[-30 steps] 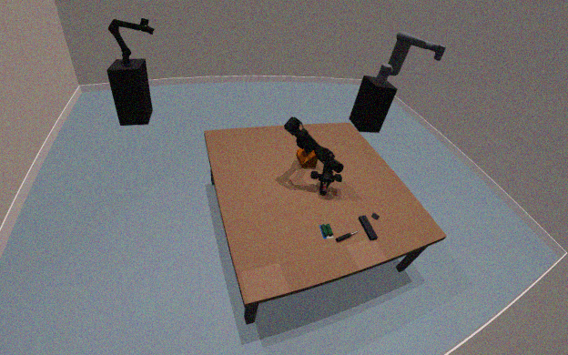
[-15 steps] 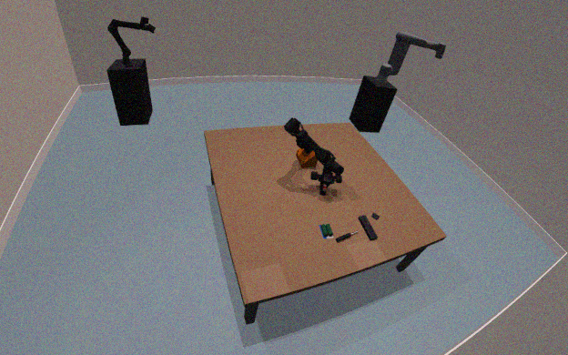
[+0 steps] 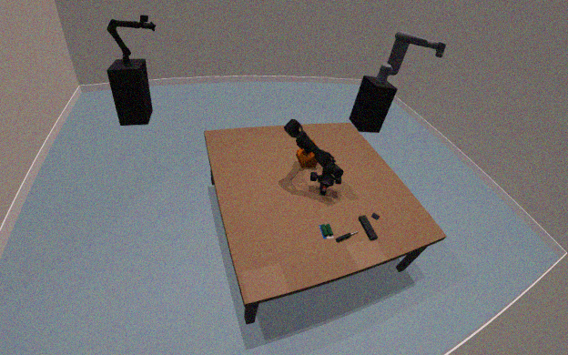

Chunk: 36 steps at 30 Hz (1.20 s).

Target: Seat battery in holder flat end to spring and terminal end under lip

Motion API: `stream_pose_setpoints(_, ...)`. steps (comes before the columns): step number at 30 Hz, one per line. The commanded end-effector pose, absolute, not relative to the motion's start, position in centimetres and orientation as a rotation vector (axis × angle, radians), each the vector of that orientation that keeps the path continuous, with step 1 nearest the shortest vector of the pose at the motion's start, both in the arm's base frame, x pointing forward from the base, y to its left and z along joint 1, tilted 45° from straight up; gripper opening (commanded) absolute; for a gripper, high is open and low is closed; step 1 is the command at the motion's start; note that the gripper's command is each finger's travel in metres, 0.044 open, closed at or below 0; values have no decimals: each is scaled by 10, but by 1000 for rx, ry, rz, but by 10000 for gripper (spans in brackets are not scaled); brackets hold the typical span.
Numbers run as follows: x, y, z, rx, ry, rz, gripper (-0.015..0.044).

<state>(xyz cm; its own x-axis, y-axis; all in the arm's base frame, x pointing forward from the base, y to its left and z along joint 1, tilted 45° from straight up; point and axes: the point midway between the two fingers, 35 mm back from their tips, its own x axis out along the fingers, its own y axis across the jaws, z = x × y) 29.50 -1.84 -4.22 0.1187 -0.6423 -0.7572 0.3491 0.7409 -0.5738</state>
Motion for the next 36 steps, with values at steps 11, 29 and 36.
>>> stream_pose_setpoints(11,288,-24,-45,-233,1383,-762,81)
stream_pose_setpoints(29,293,-26,-43,-219,1390,-750,81)
stream_pose_setpoints(36,301,-28,-41,-219,1384,-748,81)
